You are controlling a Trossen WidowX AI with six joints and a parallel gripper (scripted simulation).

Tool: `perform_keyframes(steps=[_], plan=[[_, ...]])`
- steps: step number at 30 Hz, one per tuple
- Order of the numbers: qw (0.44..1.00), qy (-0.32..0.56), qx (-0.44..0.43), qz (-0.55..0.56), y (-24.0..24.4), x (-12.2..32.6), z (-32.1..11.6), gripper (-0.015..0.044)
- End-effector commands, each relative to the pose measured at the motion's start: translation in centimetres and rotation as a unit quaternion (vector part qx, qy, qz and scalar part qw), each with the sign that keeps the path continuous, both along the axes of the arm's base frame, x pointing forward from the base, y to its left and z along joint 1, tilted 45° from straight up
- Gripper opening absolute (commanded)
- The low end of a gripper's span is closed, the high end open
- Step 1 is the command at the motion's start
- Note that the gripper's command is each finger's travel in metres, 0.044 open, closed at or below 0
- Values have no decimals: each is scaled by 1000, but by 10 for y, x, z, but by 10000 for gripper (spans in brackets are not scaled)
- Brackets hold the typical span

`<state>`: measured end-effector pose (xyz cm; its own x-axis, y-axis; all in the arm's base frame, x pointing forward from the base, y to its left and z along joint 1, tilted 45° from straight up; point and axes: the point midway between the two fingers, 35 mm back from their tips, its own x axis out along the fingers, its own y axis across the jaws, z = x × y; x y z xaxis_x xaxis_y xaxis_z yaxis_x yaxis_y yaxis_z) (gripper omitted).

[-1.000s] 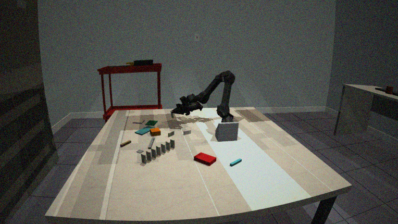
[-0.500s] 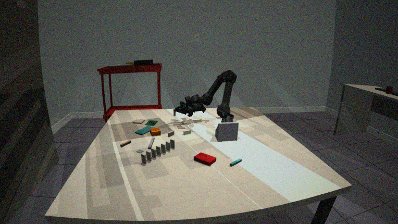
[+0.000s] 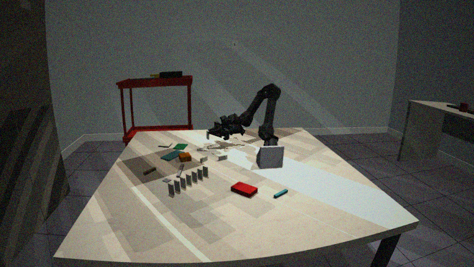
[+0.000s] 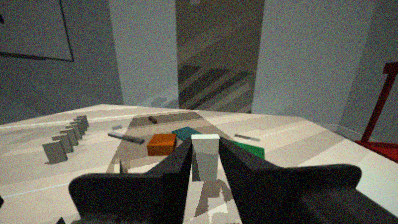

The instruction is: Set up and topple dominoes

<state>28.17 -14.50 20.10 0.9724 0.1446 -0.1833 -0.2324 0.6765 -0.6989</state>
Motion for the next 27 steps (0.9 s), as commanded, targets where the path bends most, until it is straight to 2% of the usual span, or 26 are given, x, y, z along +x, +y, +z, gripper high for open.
perform_keyframes(steps=[1, 17, 27], plan=[[1000, 1, 0, 1, -8, 1, -8, 107], [1000, 3, 2, -1, -44, 0, -46, 107], [1000, 3, 2, -1, -46, 0, -47, 107]])
